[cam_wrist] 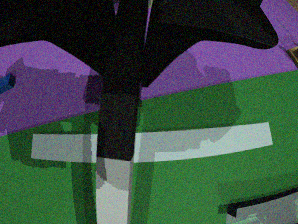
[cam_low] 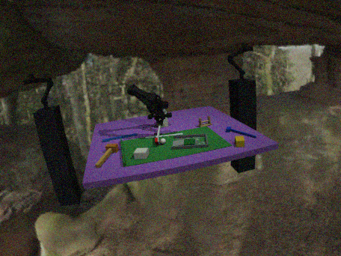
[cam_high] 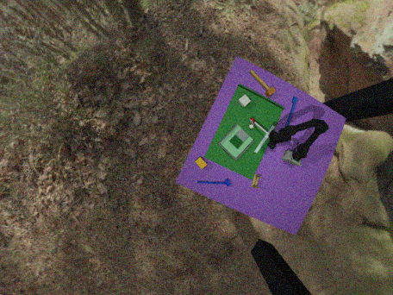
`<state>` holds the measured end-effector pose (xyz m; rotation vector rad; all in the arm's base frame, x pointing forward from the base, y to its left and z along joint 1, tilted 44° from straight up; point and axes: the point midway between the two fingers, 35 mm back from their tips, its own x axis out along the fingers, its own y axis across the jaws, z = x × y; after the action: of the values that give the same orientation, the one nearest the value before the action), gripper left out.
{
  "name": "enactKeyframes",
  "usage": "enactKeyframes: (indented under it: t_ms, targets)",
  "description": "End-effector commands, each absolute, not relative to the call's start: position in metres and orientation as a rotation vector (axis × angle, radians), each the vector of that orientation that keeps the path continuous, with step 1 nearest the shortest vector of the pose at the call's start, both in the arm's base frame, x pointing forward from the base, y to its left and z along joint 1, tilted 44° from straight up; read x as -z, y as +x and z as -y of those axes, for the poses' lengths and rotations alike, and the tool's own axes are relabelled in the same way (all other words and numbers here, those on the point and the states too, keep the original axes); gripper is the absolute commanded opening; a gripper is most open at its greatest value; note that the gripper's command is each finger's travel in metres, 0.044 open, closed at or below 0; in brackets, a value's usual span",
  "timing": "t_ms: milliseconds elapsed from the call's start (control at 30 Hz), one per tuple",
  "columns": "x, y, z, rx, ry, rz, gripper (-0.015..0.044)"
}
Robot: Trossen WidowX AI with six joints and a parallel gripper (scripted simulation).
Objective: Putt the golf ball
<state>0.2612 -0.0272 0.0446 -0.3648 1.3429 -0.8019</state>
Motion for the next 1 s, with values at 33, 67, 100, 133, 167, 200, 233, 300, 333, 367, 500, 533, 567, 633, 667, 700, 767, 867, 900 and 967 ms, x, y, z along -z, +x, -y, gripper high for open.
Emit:
enactKeyframes:
  t_ms: [33,67,100,133,167,200,233,300,333,367,500,533,567,633,667,700,767,867,900,967]
  targets:
    - [-0.032,0.264,0.014,0.812,-0.365,-1.334,0.0]
    - [-0.032,0.264,0.013,0.812,-0.364,-1.334,0.0]
    - [-0.033,0.264,0.012,0.812,-0.364,-1.334,0.0]
    - [-0.035,0.264,0.01,0.811,-0.364,-1.334,0.0]
    - [-0.038,0.265,0.008,0.811,-0.364,-1.334,0.0]
    - [-0.04,0.265,0.005,0.81,-0.363,-1.335,0.0]
    - [-0.044,0.265,0.001,0.81,-0.363,-1.335,0.0]
    - [-0.051,0.265,-0.007,0.809,-0.362,-1.335,0.0]
    - [-0.056,0.265,-0.011,0.809,-0.362,-1.336,0.0]
    - [-0.06,0.265,-0.015,0.809,-0.362,-1.336,0.0]
    - [-0.074,0.263,-0.027,0.81,-0.363,-1.336,0.0]
    - [-0.075,0.263,-0.028,0.81,-0.363,-1.336,0.0]
    - [-0.068,0.263,-0.022,0.809,-0.367,-1.339,0.0]
    - [-0.068,0.263,-0.022,0.809,-0.367,-1.339,0.0]
    - [-0.068,0.263,-0.022,0.809,-0.367,-1.339,0.0]
    - [-0.068,0.263,-0.022,0.809,-0.367,-1.339,0.0]
    - [-0.068,0.263,-0.022,0.809,-0.367,-1.339,0.0]
    - [-0.068,0.263,-0.022,0.809,-0.367,-1.339,0.0]
    - [-0.068,0.263,-0.022,0.809,-0.367,-1.339,0.0]
    - [-0.068,0.263,-0.022,0.809,-0.367,-1.339,0.0]
